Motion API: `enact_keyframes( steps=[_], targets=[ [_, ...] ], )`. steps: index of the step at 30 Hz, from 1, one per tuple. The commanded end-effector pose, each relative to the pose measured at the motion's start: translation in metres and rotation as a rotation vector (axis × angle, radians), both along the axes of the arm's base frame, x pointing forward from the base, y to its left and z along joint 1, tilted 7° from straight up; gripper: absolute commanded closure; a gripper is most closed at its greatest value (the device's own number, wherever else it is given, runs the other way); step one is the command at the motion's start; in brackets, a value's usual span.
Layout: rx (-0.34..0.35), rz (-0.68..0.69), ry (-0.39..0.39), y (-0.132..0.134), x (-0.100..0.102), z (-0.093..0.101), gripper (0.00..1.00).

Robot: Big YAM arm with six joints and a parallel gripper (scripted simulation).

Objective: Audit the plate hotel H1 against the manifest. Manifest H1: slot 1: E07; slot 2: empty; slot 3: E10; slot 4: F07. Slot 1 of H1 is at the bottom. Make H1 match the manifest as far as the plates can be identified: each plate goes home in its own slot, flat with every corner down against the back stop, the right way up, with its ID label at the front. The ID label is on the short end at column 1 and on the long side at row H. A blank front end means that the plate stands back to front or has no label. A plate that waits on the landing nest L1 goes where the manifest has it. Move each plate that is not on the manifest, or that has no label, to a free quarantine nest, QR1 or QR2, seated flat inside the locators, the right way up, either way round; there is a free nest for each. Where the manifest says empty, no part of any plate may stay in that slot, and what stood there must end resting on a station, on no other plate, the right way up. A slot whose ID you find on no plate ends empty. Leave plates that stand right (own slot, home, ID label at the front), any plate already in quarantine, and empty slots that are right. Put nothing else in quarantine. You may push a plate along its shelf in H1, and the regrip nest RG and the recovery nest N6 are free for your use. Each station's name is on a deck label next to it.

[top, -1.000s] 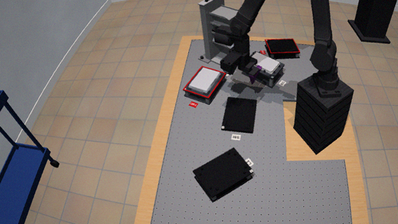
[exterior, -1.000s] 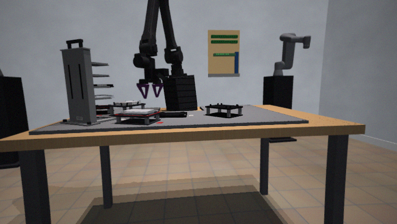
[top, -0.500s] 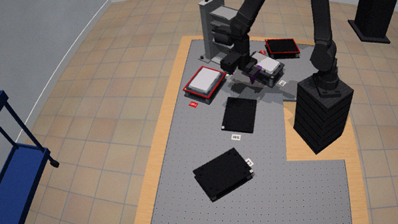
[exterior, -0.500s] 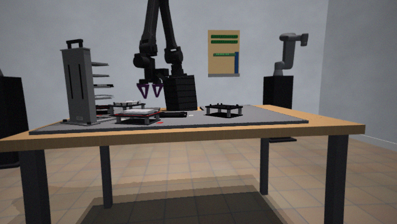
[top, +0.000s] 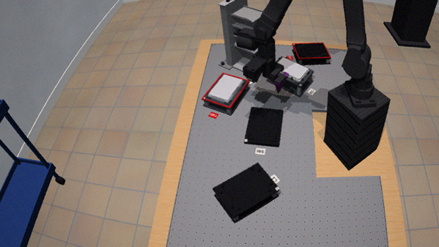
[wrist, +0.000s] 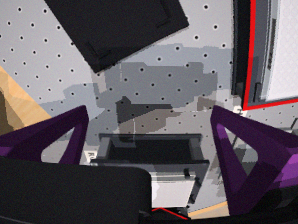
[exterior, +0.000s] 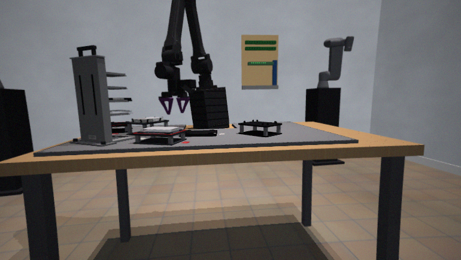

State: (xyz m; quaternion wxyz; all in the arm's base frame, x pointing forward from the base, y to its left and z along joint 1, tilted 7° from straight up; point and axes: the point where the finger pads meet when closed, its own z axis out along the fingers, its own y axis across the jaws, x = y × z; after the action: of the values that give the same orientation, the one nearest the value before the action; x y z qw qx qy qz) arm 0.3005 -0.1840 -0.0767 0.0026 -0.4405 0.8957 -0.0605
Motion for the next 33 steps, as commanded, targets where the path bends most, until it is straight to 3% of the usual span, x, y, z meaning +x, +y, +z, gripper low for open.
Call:
enact_keyframes(
  steps=[1, 12, 16, 33],
  targets=[
    [-0.013, 0.001, -0.029, -0.006, 0.01, 0.008, 0.0],
    [-0.013, 0.001, -0.029, -0.006, 0.01, 0.008, 0.0],
    [-0.01, 0.002, -0.024, -0.004, 0.004, 0.014, 0.0],
    [-0.024, 0.0, -0.053, -0.005, 0.02, 0.047, 0.0]
  ],
)
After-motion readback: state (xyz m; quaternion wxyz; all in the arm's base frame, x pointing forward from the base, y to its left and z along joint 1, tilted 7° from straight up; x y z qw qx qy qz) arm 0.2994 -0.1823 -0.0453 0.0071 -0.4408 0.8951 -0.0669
